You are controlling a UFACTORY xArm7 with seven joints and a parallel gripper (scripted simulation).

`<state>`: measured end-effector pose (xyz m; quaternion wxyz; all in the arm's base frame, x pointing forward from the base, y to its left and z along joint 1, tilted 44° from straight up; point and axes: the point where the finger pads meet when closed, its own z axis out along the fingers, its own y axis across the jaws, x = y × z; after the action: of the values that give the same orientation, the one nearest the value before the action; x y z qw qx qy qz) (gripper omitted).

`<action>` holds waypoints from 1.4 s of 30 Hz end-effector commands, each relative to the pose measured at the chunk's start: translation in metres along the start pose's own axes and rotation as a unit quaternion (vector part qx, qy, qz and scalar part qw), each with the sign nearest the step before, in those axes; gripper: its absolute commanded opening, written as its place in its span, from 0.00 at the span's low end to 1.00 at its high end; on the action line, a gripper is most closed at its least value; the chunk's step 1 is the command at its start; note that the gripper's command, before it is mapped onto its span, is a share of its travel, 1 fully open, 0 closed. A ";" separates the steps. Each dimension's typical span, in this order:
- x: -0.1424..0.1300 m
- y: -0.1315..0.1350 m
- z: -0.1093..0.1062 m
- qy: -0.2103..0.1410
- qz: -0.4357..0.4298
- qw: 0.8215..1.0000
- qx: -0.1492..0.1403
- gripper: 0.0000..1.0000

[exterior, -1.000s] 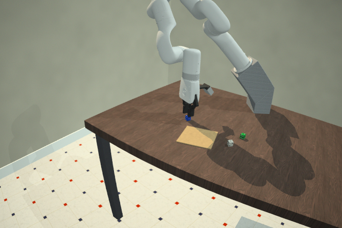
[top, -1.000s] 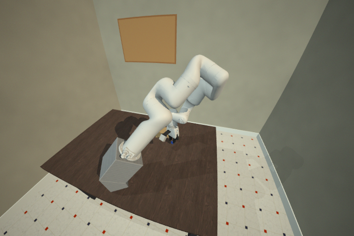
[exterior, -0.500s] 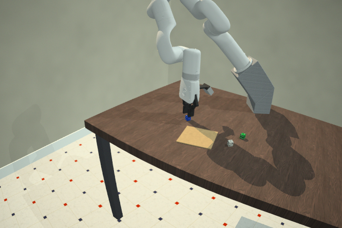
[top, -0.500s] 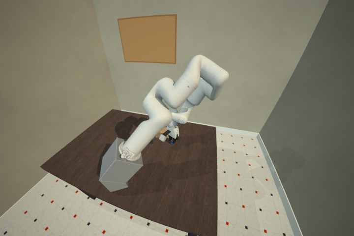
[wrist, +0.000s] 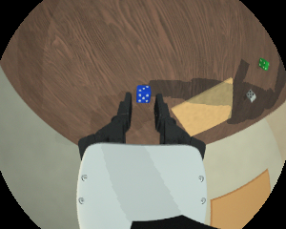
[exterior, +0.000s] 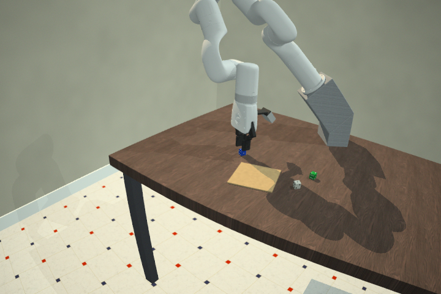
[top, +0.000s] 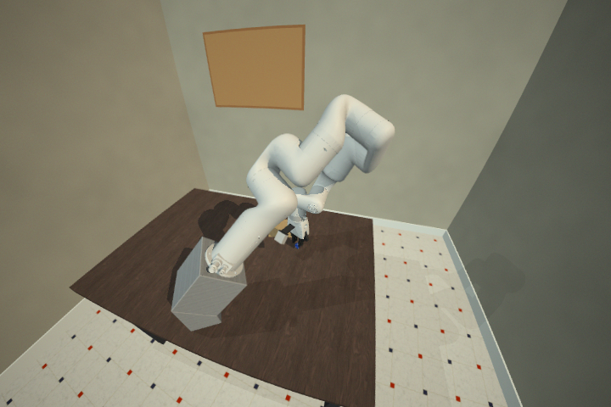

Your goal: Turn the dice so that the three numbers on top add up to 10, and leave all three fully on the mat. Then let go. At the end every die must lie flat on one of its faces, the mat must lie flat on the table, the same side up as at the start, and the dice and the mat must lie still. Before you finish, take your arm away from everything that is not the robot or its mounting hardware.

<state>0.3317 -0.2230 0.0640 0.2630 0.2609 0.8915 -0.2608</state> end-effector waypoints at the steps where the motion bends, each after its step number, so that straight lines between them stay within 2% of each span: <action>1: -0.001 0.000 0.000 -0.001 0.000 1.000 -0.001 0.36; 30: -0.001 0.000 0.000 -0.001 0.000 1.000 0.000 0.36; 42: -0.001 0.000 0.010 -0.001 0.000 1.000 0.000 0.36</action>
<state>0.3342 -0.2273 0.0587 0.2630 0.2609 0.8915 -0.2608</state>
